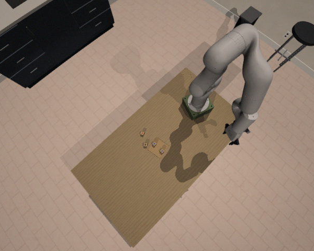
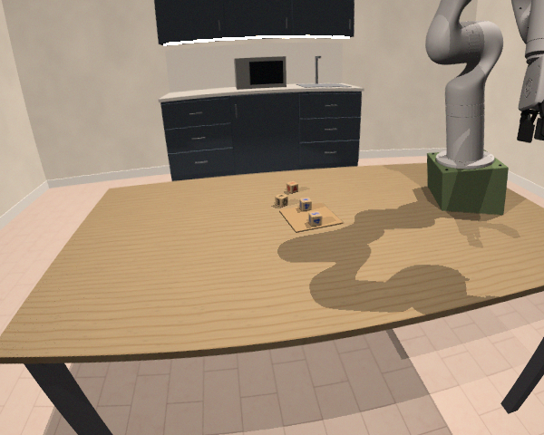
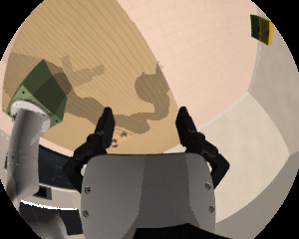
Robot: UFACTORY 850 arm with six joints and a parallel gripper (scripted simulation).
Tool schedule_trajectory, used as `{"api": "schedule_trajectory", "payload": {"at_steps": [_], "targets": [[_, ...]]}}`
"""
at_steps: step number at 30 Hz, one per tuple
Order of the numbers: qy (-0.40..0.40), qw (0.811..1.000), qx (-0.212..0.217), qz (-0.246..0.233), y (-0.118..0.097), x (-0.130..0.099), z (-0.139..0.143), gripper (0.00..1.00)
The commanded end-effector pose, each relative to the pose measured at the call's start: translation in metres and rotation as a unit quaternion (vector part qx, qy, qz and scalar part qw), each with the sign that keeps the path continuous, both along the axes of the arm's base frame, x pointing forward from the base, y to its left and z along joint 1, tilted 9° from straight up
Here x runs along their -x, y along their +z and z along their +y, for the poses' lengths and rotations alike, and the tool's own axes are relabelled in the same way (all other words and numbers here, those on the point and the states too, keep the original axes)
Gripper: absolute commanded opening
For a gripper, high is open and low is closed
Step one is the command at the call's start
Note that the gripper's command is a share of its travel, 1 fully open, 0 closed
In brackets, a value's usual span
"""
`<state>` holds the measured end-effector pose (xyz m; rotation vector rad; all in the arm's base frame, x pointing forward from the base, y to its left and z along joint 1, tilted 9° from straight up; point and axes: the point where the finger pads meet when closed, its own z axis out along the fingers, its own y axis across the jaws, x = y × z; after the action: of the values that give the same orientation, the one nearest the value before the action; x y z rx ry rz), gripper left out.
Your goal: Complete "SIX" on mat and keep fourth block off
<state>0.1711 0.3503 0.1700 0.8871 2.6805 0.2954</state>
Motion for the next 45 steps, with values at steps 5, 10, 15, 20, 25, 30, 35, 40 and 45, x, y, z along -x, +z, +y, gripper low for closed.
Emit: {"api": "schedule_trajectory", "payload": {"at_steps": [5,10,15,20,25,30,35,40,45], "targets": [[-0.004,0.996,-0.071,0.048,-0.009,-0.086,0.049,1.0],[-0.005,0.994,-0.086,0.062,-0.012,-0.111,0.054,1.0],[-0.005,0.994,-0.086,0.062,-0.012,-0.111,0.054,1.0],[-0.006,0.992,-0.102,0.076,-0.014,-0.138,0.056,1.0],[-0.006,0.992,-0.102,0.076,-0.014,-0.138,0.056,1.0],[-0.008,0.985,-0.132,0.109,-0.021,-0.194,0.047,1.0],[-0.008,0.985,-0.132,0.109,-0.021,-0.195,0.047,1.0],[-0.008,0.985,-0.132,0.109,-0.021,-0.195,0.047,1.0],[-0.009,0.981,-0.146,0.127,-0.025,-0.224,0.035,1.0]]}}
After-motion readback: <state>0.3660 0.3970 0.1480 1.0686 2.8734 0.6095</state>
